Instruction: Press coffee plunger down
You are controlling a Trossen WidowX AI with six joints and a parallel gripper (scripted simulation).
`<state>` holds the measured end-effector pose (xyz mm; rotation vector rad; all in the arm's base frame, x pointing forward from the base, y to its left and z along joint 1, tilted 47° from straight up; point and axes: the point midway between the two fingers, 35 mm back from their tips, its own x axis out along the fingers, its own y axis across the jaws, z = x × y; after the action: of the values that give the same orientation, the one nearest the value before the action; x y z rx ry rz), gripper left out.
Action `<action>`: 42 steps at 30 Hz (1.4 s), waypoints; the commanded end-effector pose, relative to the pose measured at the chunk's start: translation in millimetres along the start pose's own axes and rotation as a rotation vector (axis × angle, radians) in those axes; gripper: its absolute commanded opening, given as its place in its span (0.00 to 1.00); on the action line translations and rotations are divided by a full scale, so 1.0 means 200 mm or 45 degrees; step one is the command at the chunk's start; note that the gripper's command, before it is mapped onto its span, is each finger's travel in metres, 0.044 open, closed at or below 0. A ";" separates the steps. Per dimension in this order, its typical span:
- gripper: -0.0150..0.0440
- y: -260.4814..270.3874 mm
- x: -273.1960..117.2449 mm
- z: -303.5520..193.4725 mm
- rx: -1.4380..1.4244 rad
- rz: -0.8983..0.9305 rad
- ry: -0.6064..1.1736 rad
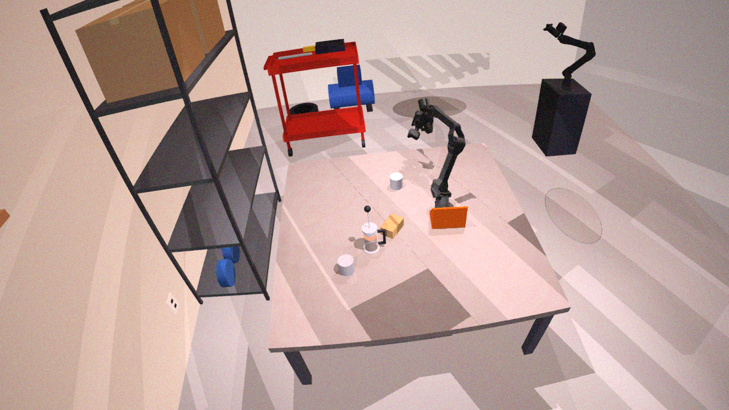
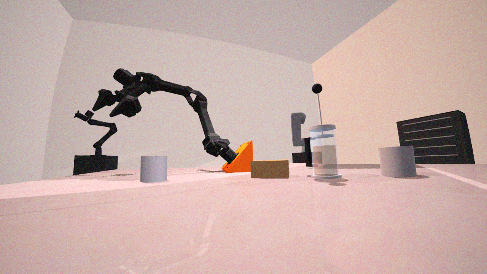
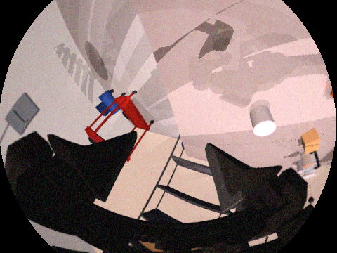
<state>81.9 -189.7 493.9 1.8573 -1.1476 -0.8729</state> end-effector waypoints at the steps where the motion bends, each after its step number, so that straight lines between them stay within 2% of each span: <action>1: 1.00 -0.12 0.12 -0.13 -0.088 -0.117 0.123; 5: 1.00 -0.25 0.22 -0.22 -0.312 -0.215 0.193; 13: 1.00 -0.70 0.37 -0.56 -0.867 -0.406 0.438; 21: 1.00 -1.25 0.27 -0.90 -1.485 -0.470 0.782; 27: 1.00 -1.70 0.05 -1.08 -1.954 -0.422 1.053; 33: 1.00 -2.13 -0.27 -1.17 -2.465 -0.259 1.306; 42: 1.00 -2.65 -0.85 -1.09 -3.245 0.283 1.645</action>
<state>425.0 140.2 190.1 -0.0203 0.6967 -0.2772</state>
